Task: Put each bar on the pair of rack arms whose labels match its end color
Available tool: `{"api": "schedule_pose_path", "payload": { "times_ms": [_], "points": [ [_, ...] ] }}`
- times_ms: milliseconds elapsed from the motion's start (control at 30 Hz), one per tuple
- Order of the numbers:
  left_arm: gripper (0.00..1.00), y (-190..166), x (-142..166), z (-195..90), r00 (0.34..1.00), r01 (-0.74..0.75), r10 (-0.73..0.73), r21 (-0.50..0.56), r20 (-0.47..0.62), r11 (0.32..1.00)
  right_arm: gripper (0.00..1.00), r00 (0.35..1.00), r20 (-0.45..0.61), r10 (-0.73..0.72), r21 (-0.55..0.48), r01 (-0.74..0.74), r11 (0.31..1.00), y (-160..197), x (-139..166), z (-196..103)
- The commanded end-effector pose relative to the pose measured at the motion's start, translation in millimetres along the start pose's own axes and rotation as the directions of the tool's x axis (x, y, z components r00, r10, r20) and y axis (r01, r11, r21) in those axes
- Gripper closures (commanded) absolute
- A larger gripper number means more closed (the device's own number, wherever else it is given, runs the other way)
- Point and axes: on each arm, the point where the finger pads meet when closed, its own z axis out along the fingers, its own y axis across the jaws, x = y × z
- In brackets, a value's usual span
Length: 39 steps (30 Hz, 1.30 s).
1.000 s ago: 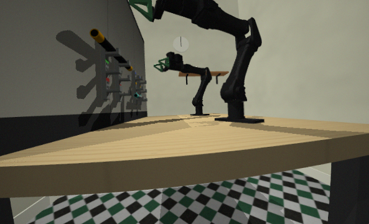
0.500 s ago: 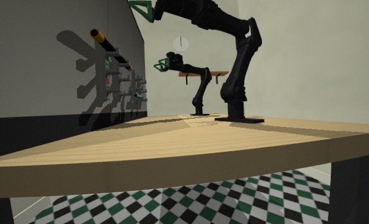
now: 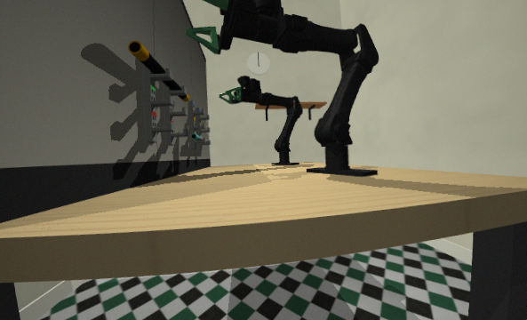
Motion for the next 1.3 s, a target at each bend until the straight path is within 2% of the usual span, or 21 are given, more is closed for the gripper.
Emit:
{"api": "schedule_pose_path", "payload": {
  "times_ms": [0,567,1267],
  "points": [
    [0.0,-2.1,-14.5,-8.2,0.996,-0.057,0.058,-0.016,0.069,0.998,0.0,0.998,-0.018,-0.059,0.029,0.059,0.998,-7.0,8.0,-3.3],
    [0.0,-33.3,0.2,-13.7,0.963,-0.25,0.249,0.001,0.104,0.968,0.0,0.967,-0.073,-0.245,0.069,0.25,0.966,-14.5,28.7,-4.2],
    [0.0,-72.8,18.8,-20.6,0.862,-0.49,0.483,0.013,0.153,0.871,0.0,0.869,-0.155,-0.47,0.103,0.488,0.867,-24.1,54.9,-5.2]
  ]
}}
